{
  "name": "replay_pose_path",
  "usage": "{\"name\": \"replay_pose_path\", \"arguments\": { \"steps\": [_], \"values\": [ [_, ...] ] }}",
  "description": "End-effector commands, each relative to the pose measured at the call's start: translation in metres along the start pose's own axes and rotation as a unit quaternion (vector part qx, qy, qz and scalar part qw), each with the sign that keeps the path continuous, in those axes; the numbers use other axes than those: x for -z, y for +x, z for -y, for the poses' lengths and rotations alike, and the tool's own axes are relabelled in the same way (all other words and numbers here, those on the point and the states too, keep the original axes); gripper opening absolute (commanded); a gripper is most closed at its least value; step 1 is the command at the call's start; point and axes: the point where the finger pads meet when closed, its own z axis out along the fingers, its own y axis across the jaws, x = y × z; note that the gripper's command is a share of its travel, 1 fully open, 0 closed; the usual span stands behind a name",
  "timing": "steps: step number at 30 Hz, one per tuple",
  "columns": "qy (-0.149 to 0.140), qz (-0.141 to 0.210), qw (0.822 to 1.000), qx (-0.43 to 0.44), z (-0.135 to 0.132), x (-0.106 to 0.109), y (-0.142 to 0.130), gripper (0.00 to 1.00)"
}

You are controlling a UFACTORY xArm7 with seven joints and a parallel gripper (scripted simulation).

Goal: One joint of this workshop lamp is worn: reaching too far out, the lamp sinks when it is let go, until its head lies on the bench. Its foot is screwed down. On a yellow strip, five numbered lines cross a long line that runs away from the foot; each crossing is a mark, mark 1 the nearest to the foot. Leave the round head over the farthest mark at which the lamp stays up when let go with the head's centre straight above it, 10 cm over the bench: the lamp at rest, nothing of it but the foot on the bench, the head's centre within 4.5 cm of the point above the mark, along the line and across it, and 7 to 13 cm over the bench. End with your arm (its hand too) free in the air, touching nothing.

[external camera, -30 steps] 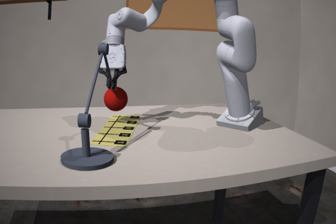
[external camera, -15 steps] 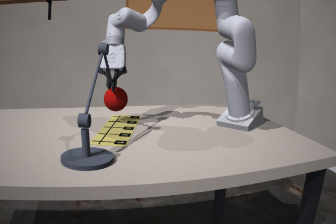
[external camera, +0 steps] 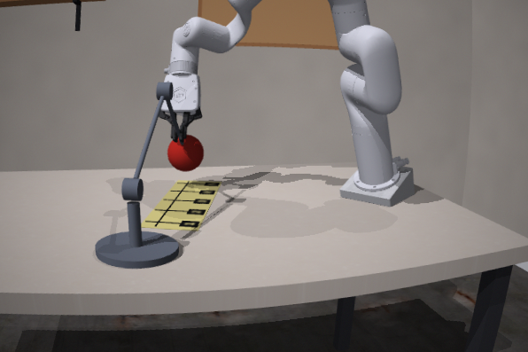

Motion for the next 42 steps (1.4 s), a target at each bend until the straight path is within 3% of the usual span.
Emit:
{"name": "replay_pose_path", "arguments": {
  "steps": [1,14,42],
  "values": [
    [0.003,0.0,1.0,0.001,0.002,0.003,0.006,0.0],
    [0.002,0.0,1.0,0.003,0.004,0.002,0.037,0.0],
    [0.002,0.0,1.0,0.003,0.005,0.002,0.039,0.0]
  ]
}}
